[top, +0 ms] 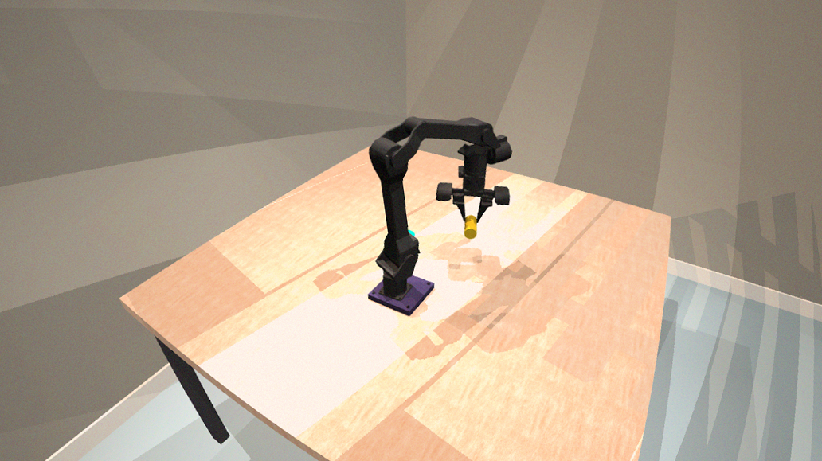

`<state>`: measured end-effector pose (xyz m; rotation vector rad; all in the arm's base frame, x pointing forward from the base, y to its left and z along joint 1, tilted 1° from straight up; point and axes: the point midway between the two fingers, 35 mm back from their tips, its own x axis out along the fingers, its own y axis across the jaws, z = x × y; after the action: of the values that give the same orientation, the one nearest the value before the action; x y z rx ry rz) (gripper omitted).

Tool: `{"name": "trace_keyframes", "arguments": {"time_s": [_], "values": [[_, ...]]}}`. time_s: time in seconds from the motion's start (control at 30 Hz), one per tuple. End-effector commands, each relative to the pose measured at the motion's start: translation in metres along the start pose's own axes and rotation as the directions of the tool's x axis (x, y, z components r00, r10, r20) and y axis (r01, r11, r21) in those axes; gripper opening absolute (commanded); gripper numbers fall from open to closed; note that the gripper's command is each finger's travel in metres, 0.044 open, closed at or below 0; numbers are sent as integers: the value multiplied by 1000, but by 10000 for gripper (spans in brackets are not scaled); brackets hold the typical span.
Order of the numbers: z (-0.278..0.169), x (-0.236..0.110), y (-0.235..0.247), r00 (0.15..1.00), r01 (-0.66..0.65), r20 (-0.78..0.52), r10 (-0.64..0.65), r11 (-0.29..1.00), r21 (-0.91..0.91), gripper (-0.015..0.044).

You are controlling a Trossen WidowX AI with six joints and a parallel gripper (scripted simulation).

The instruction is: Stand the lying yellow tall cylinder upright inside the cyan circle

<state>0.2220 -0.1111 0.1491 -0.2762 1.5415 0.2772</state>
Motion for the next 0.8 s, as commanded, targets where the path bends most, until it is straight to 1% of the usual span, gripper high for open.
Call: {"name": "trace_keyframes", "arguments": {"time_s": [0.0, 0.77], "values": [[10, -3, 6, 1000, 2, 5, -2, 999, -36, 105], [54, -8, 52, 1000, 1, 9, 2, 968, -252, 105]]}}
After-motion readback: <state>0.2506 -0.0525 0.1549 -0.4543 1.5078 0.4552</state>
